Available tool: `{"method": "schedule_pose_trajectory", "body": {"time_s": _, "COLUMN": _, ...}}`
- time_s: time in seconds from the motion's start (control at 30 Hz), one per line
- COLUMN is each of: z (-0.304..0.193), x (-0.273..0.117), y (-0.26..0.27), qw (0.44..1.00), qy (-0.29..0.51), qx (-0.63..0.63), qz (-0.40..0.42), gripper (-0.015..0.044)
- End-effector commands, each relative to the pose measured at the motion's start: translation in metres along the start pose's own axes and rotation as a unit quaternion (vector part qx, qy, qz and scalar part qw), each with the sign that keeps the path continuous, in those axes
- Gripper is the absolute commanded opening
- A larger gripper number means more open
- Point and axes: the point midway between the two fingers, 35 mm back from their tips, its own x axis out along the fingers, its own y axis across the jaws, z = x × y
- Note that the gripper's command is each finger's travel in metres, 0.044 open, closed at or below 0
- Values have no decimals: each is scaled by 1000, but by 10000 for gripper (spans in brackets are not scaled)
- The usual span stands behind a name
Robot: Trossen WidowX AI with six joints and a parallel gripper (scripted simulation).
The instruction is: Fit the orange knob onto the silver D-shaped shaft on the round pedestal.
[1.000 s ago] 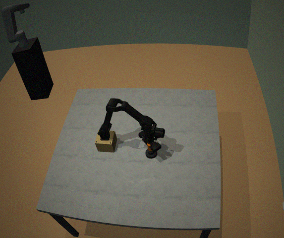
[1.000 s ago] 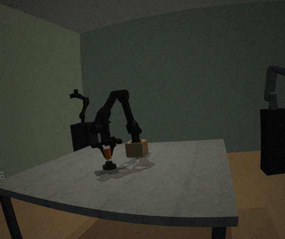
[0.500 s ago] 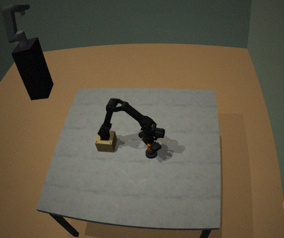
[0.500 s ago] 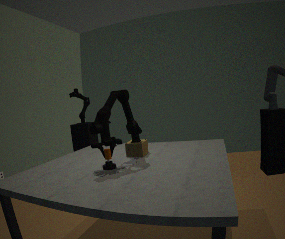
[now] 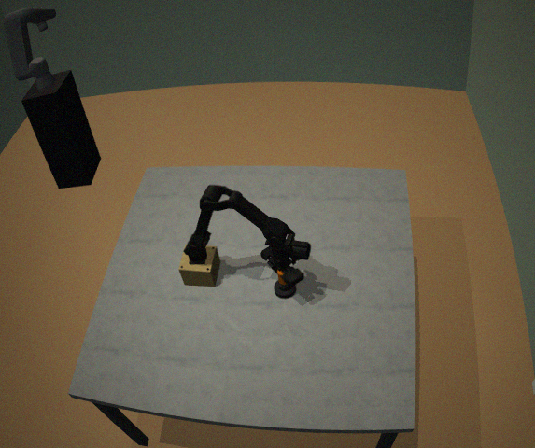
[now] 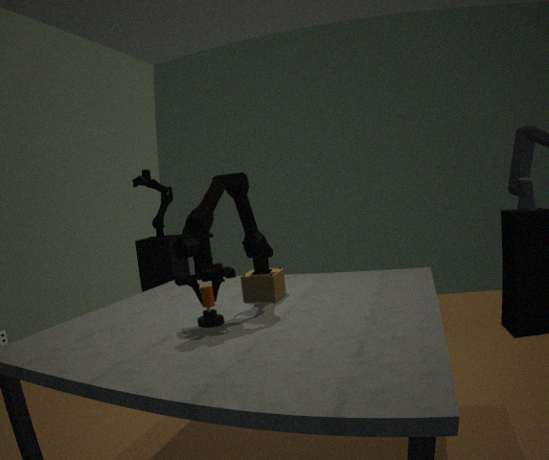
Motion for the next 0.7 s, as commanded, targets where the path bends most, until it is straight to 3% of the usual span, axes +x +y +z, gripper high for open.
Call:
{"method": "schedule_pose_trajectory", "body": {"time_s": 0.0, "z": 1, "x": 0, "y": 0, "qw": 1000, "qy": -2, "qx": -3, "qz": 0, "gripper": 0}}
{"method": "schedule_pose_trajectory", "body": {"time_s": 0.67, "z": 0, "x": -2, "y": 0, "qw": 994, "qy": -2, "qx": -107, "qz": -1, "gripper": 0}}
